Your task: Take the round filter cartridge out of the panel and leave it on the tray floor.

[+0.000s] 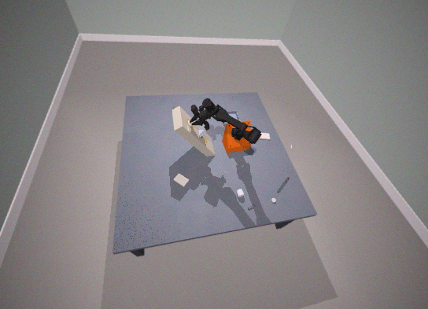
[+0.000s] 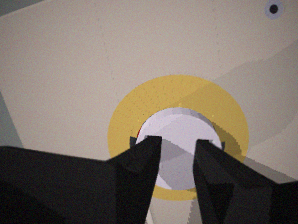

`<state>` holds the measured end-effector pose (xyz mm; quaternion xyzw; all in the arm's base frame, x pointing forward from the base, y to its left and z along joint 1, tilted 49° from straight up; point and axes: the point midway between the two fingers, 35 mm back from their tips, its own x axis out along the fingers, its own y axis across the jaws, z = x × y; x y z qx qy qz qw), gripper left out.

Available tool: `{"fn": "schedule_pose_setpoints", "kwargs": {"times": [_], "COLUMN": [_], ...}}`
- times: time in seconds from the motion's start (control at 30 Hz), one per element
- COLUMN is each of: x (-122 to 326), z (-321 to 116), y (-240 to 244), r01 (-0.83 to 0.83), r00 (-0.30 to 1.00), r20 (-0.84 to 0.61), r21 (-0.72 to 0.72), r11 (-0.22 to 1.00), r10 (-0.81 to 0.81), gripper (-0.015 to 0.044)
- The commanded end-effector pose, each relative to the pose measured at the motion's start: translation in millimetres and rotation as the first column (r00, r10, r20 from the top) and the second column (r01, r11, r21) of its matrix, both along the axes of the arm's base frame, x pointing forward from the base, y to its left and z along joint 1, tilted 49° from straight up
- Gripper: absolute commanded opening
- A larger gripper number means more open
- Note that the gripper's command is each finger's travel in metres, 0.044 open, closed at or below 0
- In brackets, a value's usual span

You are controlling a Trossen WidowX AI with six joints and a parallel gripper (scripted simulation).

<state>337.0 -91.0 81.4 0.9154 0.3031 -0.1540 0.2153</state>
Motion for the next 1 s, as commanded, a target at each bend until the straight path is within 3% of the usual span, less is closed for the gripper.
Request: {"fn": "schedule_pose_setpoints", "kwargs": {"times": [0.0,0.43,0.97], "x": [-10.4,-46.1,-71.5], "z": [4.3,26.7,-1.7], "y": [-10.6,-28.6,1.5], "r01": [0.007,0.004,0.004], "r00": [1.000,1.000,1.000], "r20": [-0.006,0.002,0.001], "r21": [-0.010,-0.014,-0.013], "r11": [1.000,1.000,1.000], "r10": [-0.007,-0.004,-0.004], "gripper": [0.0000,0.0000,0.0000]}}
